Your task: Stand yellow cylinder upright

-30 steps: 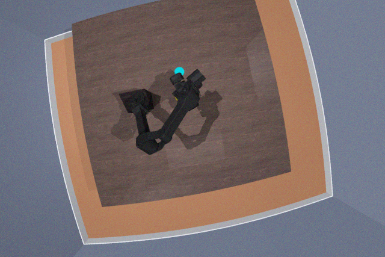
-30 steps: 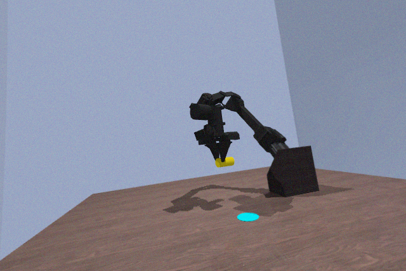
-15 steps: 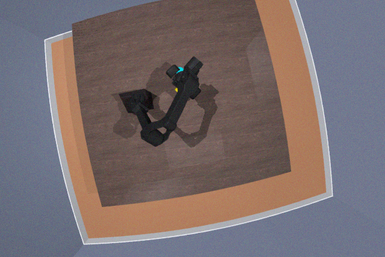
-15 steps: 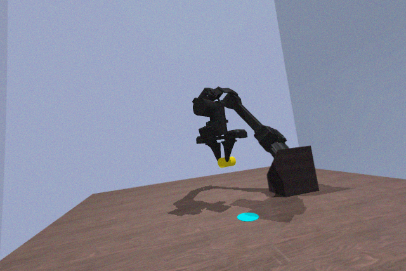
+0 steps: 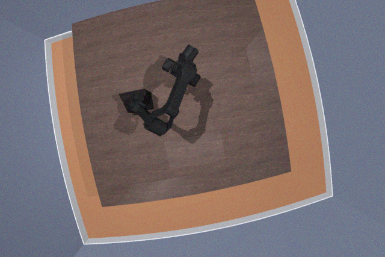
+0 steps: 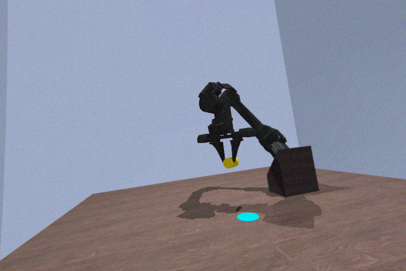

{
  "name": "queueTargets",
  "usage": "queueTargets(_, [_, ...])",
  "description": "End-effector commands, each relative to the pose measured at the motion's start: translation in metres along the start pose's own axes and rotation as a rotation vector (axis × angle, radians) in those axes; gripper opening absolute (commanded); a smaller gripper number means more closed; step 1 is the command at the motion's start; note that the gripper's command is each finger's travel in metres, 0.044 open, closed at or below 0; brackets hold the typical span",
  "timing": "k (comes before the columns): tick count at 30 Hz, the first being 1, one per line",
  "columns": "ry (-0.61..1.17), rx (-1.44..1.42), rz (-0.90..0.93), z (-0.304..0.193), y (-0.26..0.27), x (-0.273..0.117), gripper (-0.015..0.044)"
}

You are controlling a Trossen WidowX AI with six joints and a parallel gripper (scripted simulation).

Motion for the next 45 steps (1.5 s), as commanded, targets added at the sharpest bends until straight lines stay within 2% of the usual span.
queueTargets(1, [-0.006,-0.074,0.0,0.012,0.011,-0.001,0.0105])
queueTargets(16, [0.017,-0.317,-0.008,0.039,0.05,0.004,0.0105])
queueTargets(45, [-0.083,-0.305,0.148,0.035,0.05,0.023,0.0105])
Point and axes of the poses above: the point midway between the two fingers, 35 mm back from their tips, its own x axis out along the fingers, its own y axis across the jaws, z = x × y, the point moved 4 cm from there along -x, back along the fingers
